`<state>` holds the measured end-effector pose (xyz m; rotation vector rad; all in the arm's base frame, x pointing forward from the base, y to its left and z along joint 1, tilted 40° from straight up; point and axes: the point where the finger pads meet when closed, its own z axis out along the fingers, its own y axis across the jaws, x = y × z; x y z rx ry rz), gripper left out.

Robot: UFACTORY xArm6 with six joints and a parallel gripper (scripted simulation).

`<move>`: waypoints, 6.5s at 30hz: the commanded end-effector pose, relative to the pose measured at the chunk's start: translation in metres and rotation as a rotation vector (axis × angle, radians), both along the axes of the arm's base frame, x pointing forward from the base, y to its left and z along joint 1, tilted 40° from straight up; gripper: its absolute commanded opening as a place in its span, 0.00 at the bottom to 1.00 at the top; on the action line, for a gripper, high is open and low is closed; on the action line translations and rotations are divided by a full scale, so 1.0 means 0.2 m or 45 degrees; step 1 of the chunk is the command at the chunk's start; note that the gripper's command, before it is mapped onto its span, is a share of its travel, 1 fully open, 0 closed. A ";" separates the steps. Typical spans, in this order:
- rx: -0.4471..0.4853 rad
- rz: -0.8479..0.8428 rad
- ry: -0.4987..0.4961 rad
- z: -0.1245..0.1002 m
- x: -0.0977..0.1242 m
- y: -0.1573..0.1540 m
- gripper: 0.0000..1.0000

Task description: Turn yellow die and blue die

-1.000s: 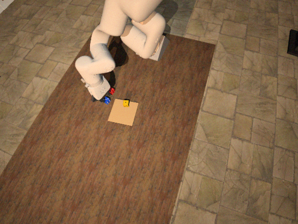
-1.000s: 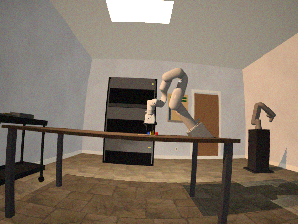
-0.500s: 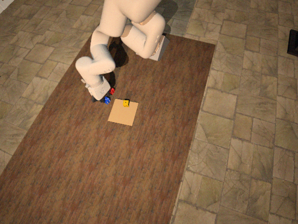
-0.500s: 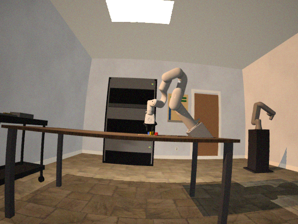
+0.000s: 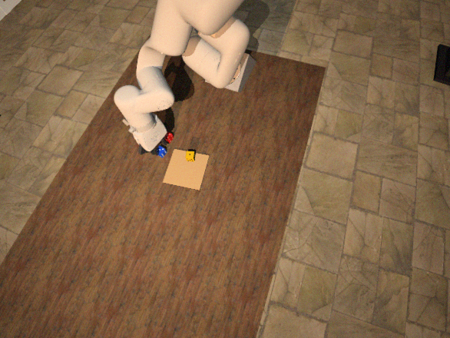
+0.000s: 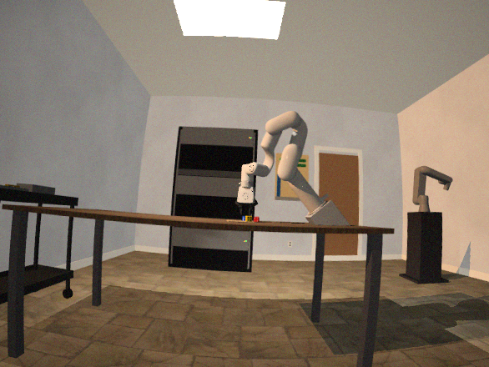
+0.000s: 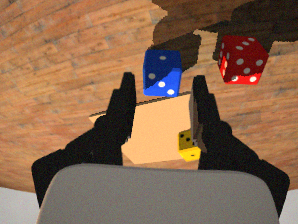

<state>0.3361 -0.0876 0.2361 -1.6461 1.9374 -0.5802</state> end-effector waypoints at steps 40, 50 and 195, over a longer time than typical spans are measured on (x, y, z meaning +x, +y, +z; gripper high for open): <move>-0.001 0.000 -0.003 0.01 0.01 0.00 0.47; -0.001 0.000 -0.003 0.01 0.01 0.00 0.47; -0.001 0.000 -0.003 0.26 -0.21 -0.01 0.27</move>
